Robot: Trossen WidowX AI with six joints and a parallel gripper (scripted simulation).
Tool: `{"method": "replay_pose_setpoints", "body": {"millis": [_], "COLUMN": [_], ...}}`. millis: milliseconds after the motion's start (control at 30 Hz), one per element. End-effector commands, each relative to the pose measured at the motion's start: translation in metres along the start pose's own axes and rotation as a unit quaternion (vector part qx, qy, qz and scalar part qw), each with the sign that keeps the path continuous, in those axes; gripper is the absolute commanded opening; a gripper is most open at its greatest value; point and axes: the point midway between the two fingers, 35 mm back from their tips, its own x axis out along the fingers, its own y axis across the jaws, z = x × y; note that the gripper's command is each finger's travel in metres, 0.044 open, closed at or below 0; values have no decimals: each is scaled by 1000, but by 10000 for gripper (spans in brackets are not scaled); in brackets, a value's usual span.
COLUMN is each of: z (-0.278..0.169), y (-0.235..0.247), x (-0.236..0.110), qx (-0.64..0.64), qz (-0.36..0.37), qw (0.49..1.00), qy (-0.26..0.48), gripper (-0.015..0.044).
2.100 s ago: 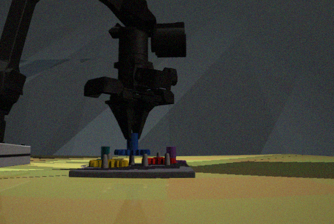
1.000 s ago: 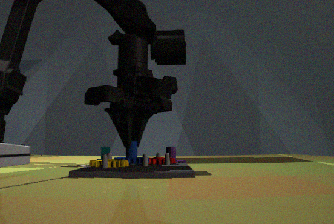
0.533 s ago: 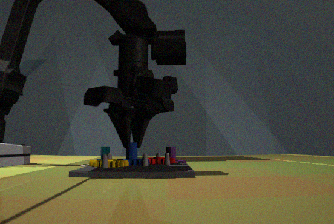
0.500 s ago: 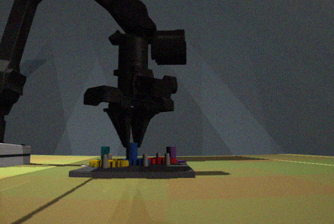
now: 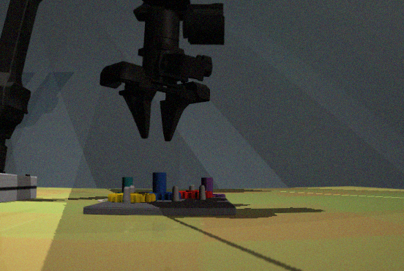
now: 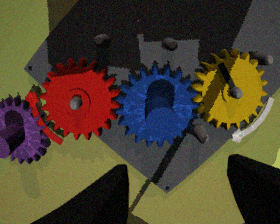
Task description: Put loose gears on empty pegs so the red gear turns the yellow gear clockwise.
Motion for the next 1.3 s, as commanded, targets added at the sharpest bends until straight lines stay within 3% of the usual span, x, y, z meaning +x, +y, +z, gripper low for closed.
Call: {"method": "replay_pose_setpoints", "body": {"millis": [0,200,1267], "z": [-1,-1,-1], "y": [-1,-1,-1], "x": [-30,-30,-30], "qx": [-3,-3,-3], "qz": [8,8,8], "qw": [1000,1000,1000], "qy": [-10,-10,-10], "gripper": [298,440,440]}}
